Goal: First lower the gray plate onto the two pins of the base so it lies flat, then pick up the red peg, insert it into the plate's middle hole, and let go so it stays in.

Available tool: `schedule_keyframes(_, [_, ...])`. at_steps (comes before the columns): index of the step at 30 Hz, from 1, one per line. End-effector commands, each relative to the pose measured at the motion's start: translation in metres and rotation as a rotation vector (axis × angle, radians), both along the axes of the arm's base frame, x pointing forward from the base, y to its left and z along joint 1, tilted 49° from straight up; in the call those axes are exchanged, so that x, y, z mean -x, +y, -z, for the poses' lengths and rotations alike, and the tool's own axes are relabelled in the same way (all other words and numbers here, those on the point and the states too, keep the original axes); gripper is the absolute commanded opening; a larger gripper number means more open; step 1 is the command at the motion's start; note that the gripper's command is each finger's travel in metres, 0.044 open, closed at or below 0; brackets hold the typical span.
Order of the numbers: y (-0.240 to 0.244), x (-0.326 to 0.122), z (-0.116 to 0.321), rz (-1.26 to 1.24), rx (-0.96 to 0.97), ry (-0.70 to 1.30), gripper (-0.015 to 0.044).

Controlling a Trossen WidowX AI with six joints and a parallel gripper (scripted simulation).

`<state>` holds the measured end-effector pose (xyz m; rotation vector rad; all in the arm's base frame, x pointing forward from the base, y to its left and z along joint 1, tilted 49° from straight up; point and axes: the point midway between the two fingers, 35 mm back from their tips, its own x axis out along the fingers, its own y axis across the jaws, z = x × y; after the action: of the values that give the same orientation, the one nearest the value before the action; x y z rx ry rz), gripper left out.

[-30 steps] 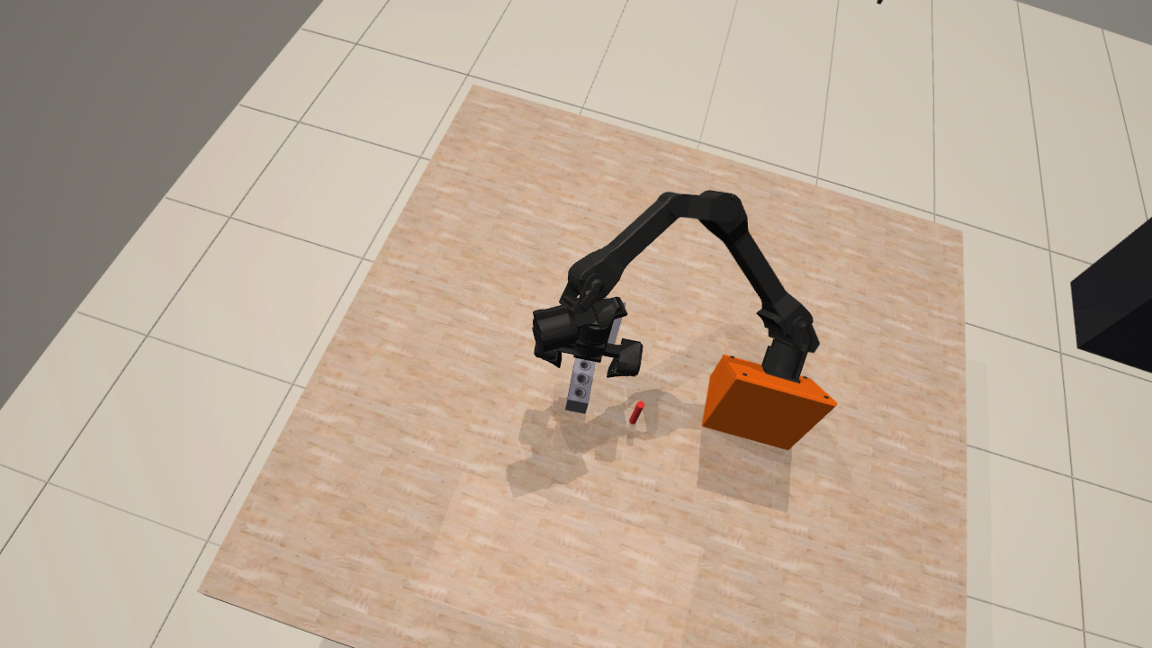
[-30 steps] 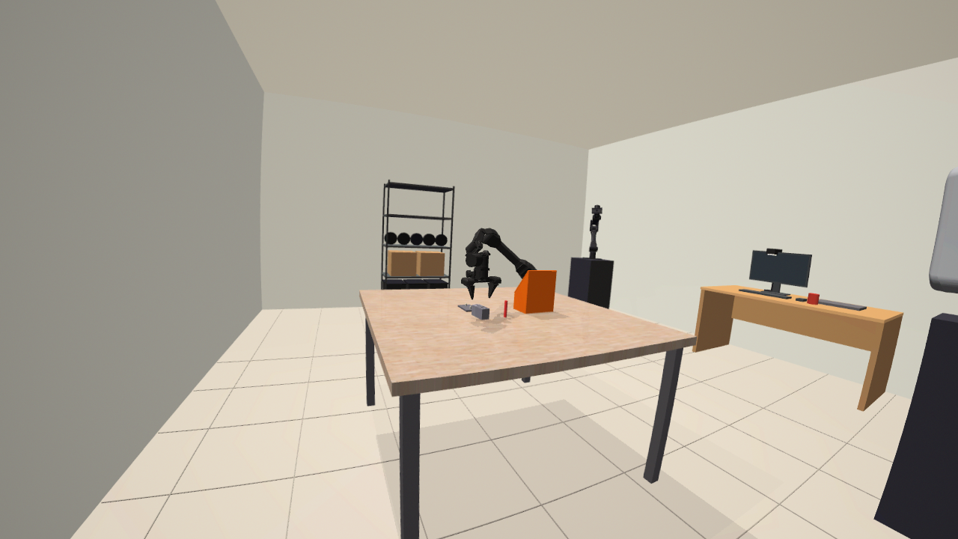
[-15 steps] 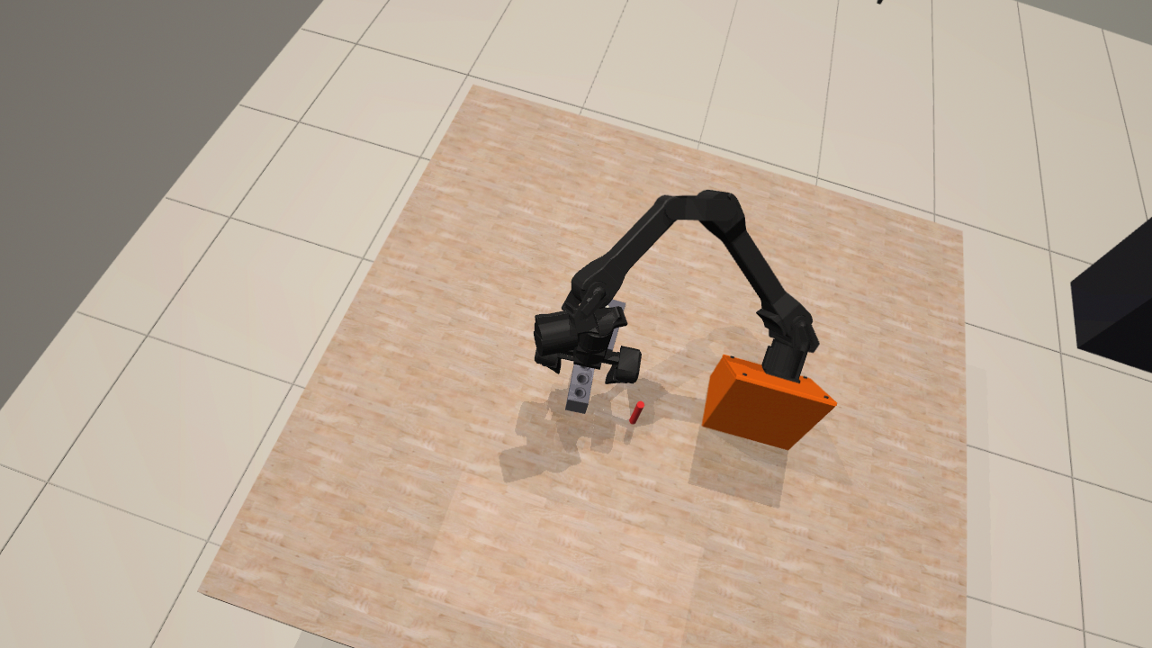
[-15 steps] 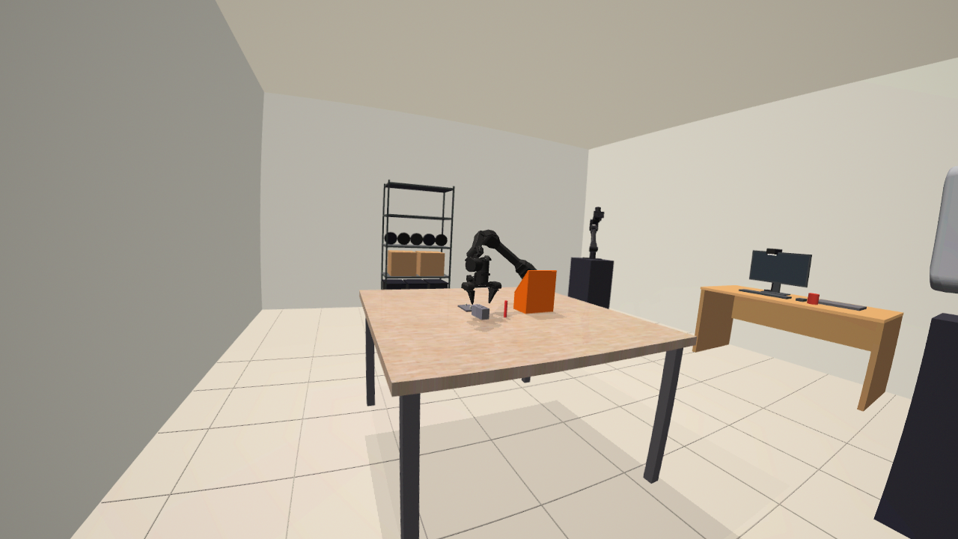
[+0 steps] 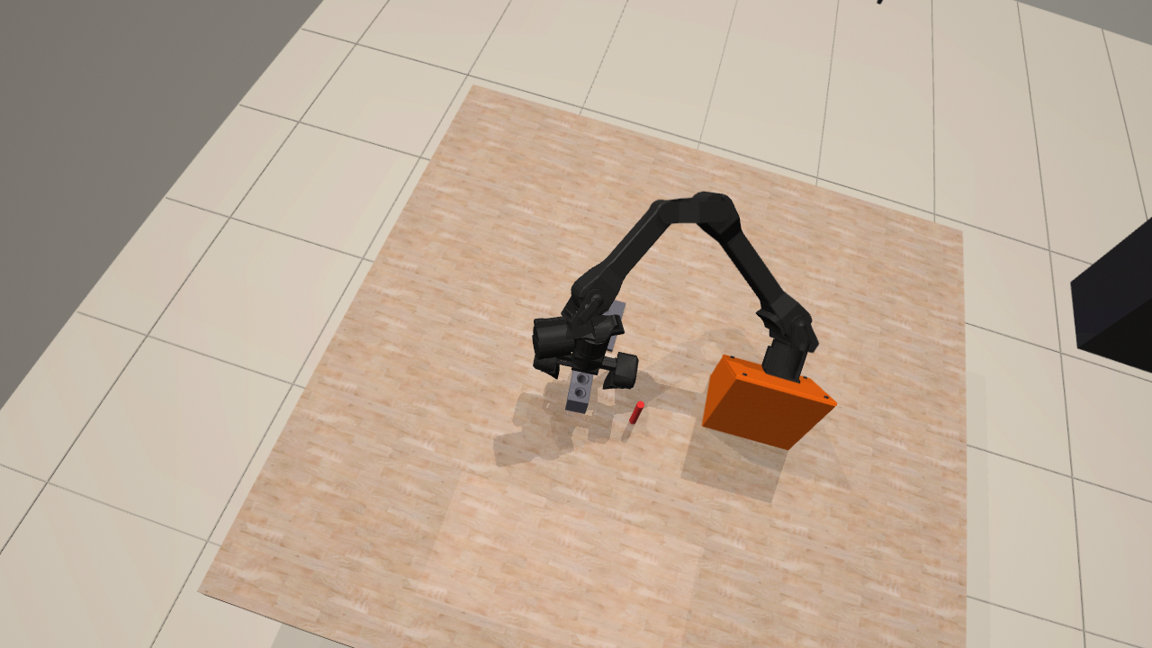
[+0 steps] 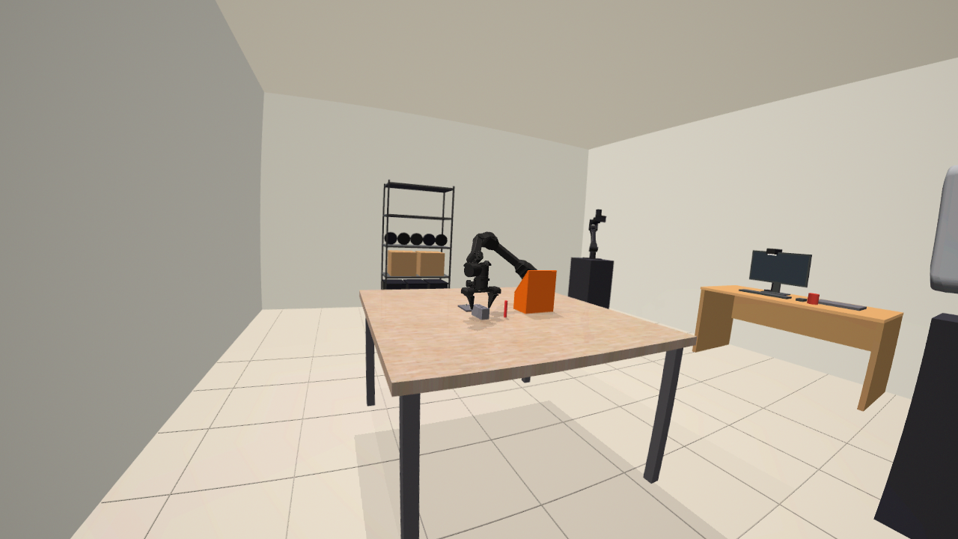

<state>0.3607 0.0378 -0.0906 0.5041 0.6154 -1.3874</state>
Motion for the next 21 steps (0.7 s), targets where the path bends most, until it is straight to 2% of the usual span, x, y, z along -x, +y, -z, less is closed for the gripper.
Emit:
schedule_keyframes(1, [-0.007,0.000,0.005,-0.003,0.008,0.006,0.0440])
schedule_keyframes(17, [-0.025,0.000,0.019,-0.003,0.011,0.006,0.0440])
schedule_keyframes(21, [-0.025,0.000,0.019,-0.003,0.011,0.006,0.0335])
